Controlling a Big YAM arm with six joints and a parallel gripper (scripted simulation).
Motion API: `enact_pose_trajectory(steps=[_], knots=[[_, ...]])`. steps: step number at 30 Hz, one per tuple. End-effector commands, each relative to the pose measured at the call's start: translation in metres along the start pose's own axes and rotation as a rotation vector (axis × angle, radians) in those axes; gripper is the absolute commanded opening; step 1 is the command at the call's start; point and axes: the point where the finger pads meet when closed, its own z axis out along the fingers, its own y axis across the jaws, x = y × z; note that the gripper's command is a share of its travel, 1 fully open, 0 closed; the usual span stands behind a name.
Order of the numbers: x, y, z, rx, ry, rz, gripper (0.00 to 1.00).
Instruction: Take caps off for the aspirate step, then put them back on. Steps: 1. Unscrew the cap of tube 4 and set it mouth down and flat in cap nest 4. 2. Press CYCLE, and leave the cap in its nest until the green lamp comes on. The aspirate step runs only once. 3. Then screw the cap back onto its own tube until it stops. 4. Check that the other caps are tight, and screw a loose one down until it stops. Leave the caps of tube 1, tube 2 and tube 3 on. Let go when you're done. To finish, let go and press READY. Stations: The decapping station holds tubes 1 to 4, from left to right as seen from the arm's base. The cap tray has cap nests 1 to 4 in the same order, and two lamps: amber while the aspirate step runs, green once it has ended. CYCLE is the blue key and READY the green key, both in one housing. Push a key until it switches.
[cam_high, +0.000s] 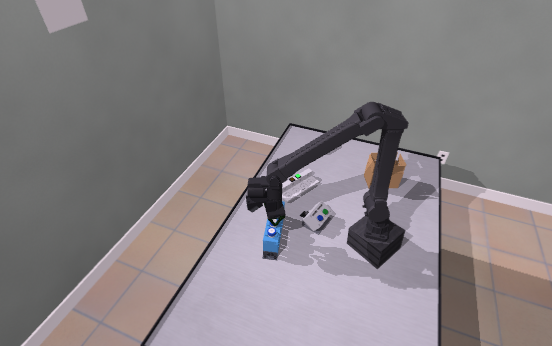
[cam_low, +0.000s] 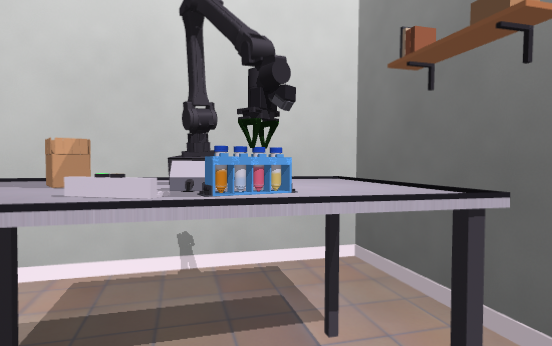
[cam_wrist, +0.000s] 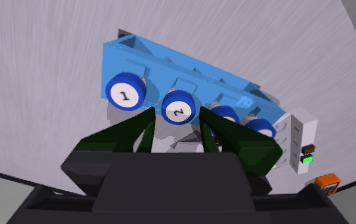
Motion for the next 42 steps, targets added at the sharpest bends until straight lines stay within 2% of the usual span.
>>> enact_pose_trajectory(steps=[1,7,8,14,27,42], knots=[[-0.012,-0.004,-0.008,0.006,-0.033,-0.004,0.49],[-0.012,-0.004,-0.008,0.006,-0.033,-0.004,0.49],[-0.002,-0.003,0.001,0.001,-0.018,-0.010,0.49],[-0.014,-0.008,-0.004,0.005,-0.033,-0.005,0.49],[-0.002,-0.006,0.013,-0.003,-0.002,-0.005,0.49],[-0.001,-0.006,0.017,-0.003,-0.001,-0.005,0.49]])
